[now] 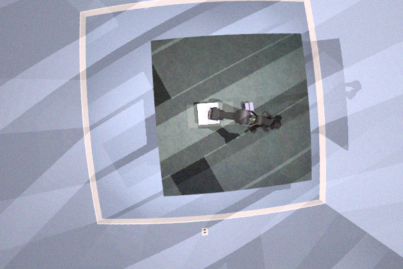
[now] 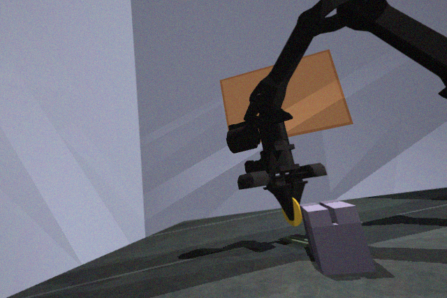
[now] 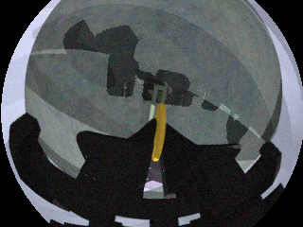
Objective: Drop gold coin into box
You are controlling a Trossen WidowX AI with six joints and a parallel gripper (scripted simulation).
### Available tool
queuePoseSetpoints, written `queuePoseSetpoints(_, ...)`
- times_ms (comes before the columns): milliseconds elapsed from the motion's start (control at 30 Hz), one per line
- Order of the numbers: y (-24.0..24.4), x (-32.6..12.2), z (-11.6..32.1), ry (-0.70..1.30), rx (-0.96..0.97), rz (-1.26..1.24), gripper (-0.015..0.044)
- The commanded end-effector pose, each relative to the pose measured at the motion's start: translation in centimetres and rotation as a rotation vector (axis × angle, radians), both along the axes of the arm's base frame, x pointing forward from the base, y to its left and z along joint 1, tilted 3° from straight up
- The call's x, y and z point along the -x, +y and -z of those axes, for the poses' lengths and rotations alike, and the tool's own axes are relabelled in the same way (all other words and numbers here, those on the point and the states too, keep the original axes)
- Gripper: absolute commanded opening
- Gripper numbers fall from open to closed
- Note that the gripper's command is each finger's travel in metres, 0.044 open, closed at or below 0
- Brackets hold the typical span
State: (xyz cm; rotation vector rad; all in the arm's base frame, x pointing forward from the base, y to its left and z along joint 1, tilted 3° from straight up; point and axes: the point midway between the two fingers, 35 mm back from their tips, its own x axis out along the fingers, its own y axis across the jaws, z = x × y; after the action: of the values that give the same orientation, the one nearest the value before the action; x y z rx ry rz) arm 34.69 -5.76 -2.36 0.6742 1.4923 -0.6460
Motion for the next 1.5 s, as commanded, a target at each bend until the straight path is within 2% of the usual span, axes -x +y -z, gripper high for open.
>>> queuePoseSetpoints(0, -0.1, -0.3, -1.1, -0.006, 0.005, -0.001, 0.0)
queuePoseSetpoints(767, -0.1, -0.1, -6.3, -0.006, 0.005, 0.004, 0.0)
queuePoseSetpoints(1333, -0.2, -1.1, -6.4, 0.006, 0.011, 0.546, 0.0)
queuePoseSetpoints(1467, -0.2, -1.2, -6.5, 0.007, 0.012, 0.594, 0.0)
